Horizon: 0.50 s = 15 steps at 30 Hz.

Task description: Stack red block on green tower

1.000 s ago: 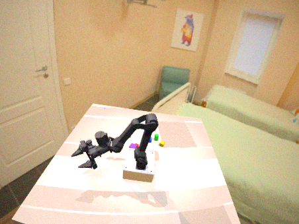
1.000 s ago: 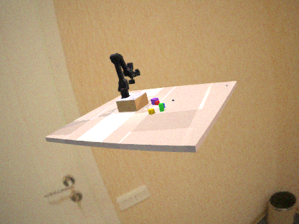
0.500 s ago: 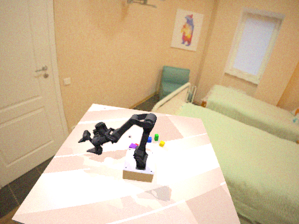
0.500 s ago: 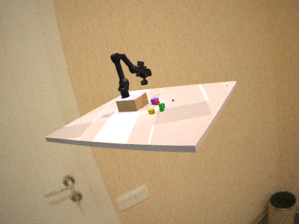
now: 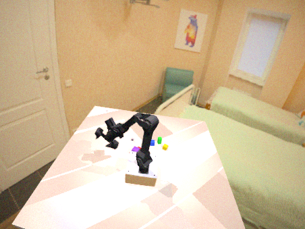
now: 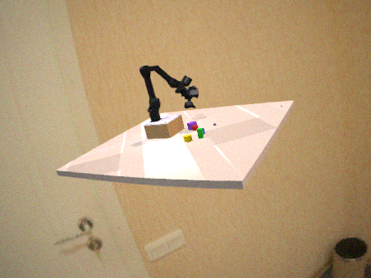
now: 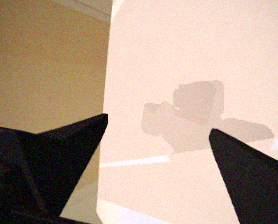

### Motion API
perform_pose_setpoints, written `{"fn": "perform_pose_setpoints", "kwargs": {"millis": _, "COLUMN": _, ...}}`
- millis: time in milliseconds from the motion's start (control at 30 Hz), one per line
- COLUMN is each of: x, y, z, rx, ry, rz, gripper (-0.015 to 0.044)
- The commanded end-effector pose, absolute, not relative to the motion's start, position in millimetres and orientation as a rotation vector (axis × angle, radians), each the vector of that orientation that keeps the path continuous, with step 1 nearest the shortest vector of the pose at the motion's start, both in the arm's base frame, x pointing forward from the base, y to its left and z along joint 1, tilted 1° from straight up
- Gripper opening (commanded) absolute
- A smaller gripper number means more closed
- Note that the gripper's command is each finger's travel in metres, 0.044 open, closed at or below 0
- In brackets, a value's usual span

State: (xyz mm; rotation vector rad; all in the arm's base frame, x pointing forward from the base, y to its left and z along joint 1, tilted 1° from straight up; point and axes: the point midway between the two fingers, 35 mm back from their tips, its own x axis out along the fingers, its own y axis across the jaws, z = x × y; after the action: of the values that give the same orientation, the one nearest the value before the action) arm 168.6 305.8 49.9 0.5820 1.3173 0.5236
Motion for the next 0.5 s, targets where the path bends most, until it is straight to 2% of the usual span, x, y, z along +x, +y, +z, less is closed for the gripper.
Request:
{"fn": "perform_pose_setpoints", "kwargs": {"millis": 0, "x": 193, "y": 285, "z": 43, "rx": 0.543, "ry": 1.302, "rz": 0.428, "gripper": 0.0440}}
{"fn": "perform_pose_setpoints", "kwargs": {"millis": 467, "x": 257, "y": 177, "z": 24, "rx": 0.393, "ry": 1.323, "rz": 0.088, "gripper": 0.0440}}
